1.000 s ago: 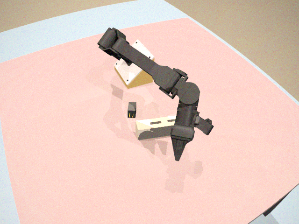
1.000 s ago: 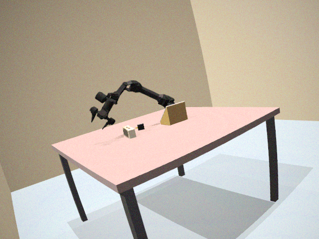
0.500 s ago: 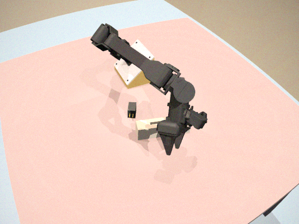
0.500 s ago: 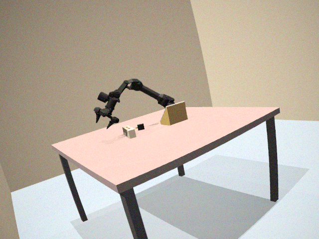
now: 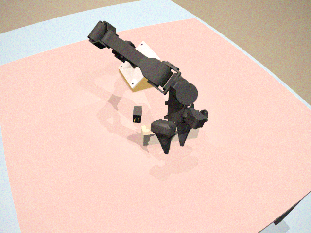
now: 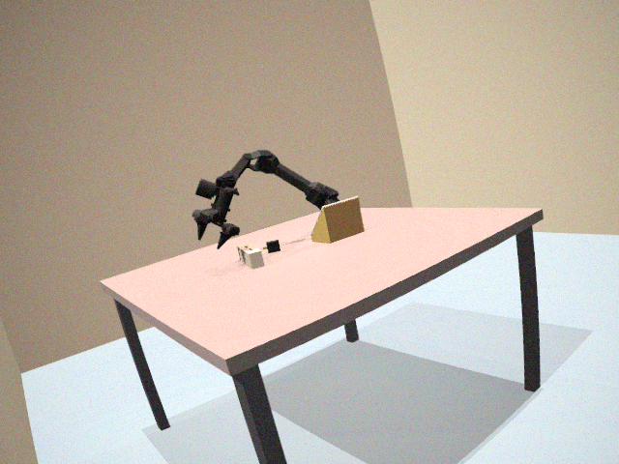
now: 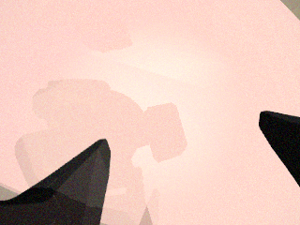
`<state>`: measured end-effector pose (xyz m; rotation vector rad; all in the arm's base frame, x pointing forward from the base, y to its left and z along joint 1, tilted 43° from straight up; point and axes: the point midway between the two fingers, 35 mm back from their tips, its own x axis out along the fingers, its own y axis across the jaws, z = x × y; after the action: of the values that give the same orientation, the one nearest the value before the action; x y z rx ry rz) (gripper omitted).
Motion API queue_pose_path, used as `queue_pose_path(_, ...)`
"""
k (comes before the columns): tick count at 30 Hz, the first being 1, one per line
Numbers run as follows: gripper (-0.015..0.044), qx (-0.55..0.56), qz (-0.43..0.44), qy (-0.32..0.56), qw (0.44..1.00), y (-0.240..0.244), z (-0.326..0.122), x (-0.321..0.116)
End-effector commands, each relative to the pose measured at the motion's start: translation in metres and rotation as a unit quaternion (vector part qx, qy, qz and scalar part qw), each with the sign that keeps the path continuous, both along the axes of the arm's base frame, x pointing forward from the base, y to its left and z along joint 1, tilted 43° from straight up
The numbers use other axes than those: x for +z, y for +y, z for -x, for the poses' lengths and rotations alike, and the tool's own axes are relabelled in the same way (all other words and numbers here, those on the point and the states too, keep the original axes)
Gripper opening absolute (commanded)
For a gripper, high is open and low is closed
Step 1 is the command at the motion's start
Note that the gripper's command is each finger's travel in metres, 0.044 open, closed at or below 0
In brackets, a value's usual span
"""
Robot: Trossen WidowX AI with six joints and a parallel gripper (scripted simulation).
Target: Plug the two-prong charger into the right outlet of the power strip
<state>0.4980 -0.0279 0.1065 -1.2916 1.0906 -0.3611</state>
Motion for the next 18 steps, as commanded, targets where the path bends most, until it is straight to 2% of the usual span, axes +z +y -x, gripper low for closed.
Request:
queue_pose_path(1, 0.044, -0.02, -0.028, -0.01, 0.999, -0.002, 0.013, -0.004)
queue_pose_path(18, 0.044, -0.088, -0.102, -0.041, 0.99, -0.008, 0.051, -0.01)
